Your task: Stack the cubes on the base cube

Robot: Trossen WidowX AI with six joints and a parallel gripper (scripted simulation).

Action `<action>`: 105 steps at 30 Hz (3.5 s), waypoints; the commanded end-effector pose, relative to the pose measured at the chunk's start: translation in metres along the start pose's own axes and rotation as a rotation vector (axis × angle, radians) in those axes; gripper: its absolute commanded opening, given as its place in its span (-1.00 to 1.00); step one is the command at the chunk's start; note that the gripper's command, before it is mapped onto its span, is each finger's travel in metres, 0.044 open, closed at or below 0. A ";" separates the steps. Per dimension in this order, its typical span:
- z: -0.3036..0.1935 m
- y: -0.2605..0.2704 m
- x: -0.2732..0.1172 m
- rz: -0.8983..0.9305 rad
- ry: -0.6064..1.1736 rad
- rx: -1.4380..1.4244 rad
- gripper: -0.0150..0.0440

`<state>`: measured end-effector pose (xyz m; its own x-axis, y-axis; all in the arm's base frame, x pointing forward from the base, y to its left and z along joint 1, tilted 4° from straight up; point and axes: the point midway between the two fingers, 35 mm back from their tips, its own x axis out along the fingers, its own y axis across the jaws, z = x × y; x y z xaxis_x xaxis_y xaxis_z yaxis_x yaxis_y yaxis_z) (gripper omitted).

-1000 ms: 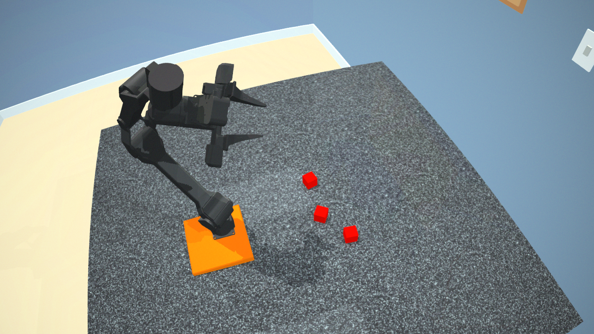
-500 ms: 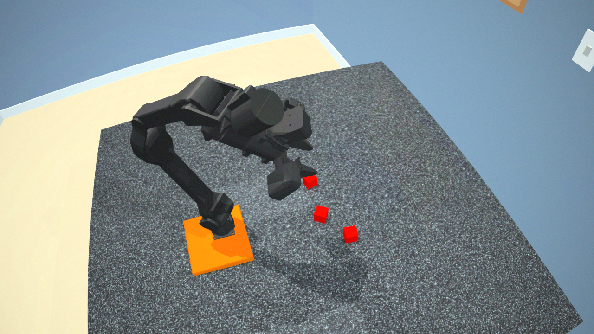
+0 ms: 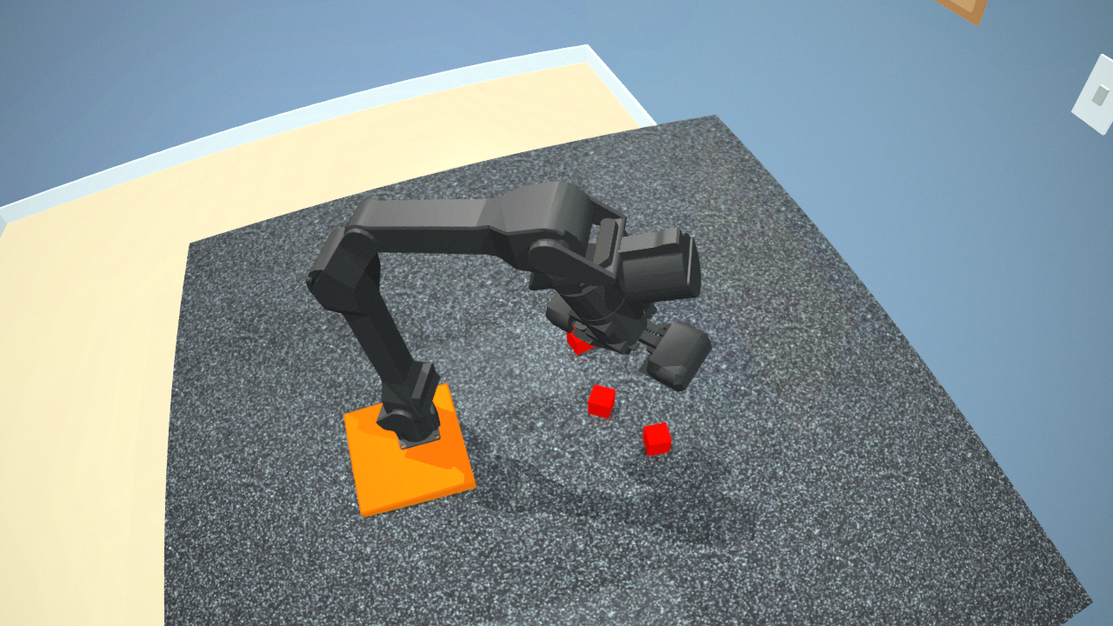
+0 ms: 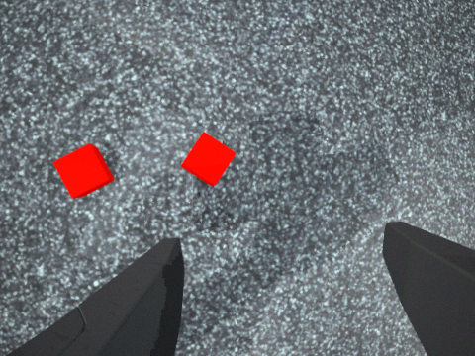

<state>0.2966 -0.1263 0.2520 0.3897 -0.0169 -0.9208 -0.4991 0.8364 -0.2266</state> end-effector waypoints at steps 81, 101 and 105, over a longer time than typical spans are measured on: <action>-0.032 0.029 0.221 0.349 0.264 -0.875 -0.14; -0.007 0.014 0.165 0.348 0.263 -0.875 -0.14; -0.003 0.012 0.153 0.348 0.263 -0.875 -0.14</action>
<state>0.3482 -0.1206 0.0946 -0.0227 -0.0526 -0.9984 -0.9934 0.1137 0.0165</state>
